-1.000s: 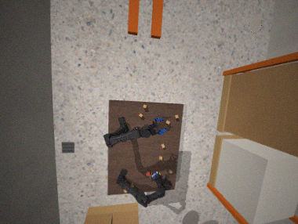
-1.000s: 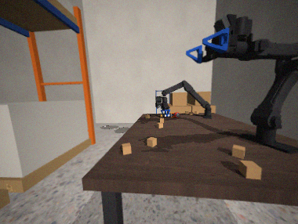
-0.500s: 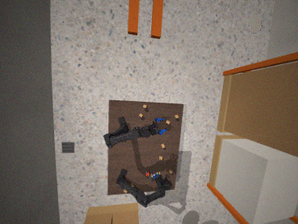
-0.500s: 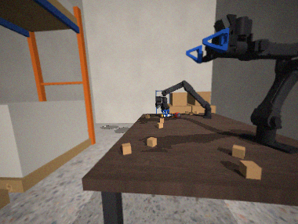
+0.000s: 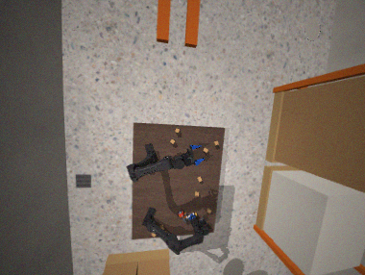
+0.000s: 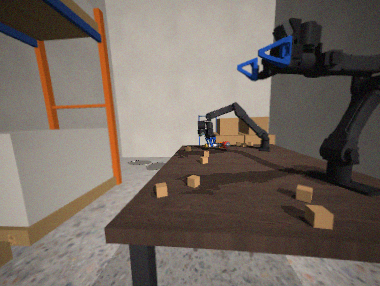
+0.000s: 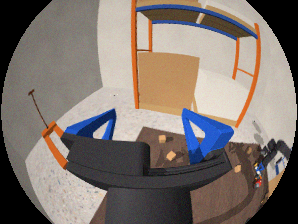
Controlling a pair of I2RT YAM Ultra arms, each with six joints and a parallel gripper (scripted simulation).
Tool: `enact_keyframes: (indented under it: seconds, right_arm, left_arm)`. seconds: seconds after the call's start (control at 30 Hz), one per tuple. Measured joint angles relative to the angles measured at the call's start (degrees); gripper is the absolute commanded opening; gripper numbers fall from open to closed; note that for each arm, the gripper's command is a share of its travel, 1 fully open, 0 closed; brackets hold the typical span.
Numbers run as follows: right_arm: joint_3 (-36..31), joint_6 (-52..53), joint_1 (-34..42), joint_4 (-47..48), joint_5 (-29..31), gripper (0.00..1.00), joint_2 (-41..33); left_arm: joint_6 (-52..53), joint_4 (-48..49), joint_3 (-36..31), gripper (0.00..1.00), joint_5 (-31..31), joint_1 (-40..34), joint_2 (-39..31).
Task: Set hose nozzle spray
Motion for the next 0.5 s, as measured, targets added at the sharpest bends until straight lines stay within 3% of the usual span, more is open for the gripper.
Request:
enact_keyframes:
  seconds: [0.5]
  right_arm:
    - [0.3,0.0,0.0,-0.4,0.0,0.36,-0.1]
  left_arm:
    - [0.0,0.0,0.0,1.00,0.0,0.0,0.0]
